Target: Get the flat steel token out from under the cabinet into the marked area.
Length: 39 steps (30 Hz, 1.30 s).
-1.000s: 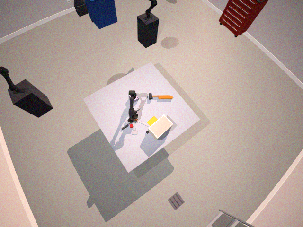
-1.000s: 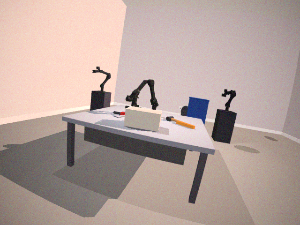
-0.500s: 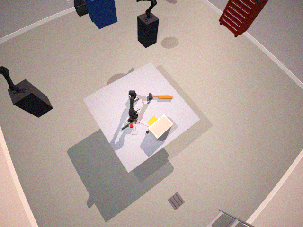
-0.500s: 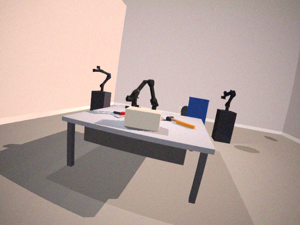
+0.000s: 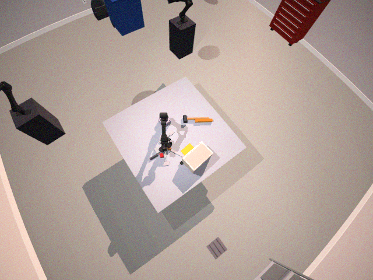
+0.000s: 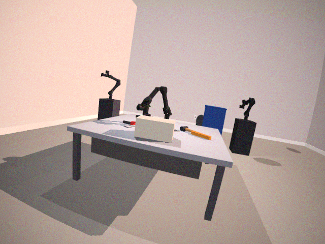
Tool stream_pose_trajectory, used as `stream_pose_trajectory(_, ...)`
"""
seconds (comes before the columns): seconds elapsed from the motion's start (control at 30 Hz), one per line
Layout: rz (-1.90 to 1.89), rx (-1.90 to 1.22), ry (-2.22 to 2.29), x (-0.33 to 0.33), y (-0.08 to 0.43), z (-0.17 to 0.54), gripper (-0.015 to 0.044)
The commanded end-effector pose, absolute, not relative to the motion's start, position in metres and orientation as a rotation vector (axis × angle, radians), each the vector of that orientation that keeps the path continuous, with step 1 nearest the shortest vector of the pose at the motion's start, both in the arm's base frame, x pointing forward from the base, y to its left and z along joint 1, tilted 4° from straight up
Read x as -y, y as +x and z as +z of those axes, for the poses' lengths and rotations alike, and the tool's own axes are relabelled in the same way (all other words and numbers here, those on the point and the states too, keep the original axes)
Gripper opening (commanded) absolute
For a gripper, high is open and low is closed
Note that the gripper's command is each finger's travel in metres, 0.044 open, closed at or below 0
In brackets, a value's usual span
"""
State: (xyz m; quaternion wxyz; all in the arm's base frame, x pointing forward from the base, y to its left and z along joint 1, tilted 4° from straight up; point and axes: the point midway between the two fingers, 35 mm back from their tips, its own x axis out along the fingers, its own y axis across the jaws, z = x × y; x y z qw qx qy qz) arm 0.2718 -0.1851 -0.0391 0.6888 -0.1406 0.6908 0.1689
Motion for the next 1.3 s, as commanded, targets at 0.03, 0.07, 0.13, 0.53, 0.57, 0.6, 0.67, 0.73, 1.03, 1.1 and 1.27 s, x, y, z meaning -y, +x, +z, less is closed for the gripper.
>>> stream_pose_trajectory(0.03, 0.372, -1.547, -0.309, 0.181, 0.282, -0.039, 0.0)
stream_pose_trajectory(0.07, 0.372, -1.547, -0.309, 0.181, 0.283, -0.039, 0.0)
stream_pose_trajectory(0.13, 0.371, -1.547, -0.308, 0.179, 0.287, -0.039, 0.0)
stream_pose_trajectory(0.53, 0.369, -1.546, -0.305, 0.171, 0.305, -0.038, 0.0)
stream_pose_trajectory(0.57, 0.369, -1.546, -0.305, 0.17, 0.307, -0.038, 0.0)
stream_pose_trajectory(0.6, 0.369, -1.546, -0.305, 0.17, 0.308, -0.038, 0.0)
stream_pose_trajectory(0.67, 0.368, -1.545, -0.305, 0.168, 0.311, -0.038, 0.0)
stream_pose_trajectory(0.73, 0.368, -1.545, -0.304, 0.167, 0.314, -0.038, 0.0)
stream_pose_trajectory(1.03, 0.368, -1.544, -0.304, 0.162, 0.326, -0.038, 0.0)
stream_pose_trajectory(1.1, 0.368, -1.544, -0.304, 0.16, 0.329, -0.037, 0.0)
stream_pose_trajectory(1.27, 0.368, -1.543, -0.304, 0.158, 0.336, -0.037, 0.0)
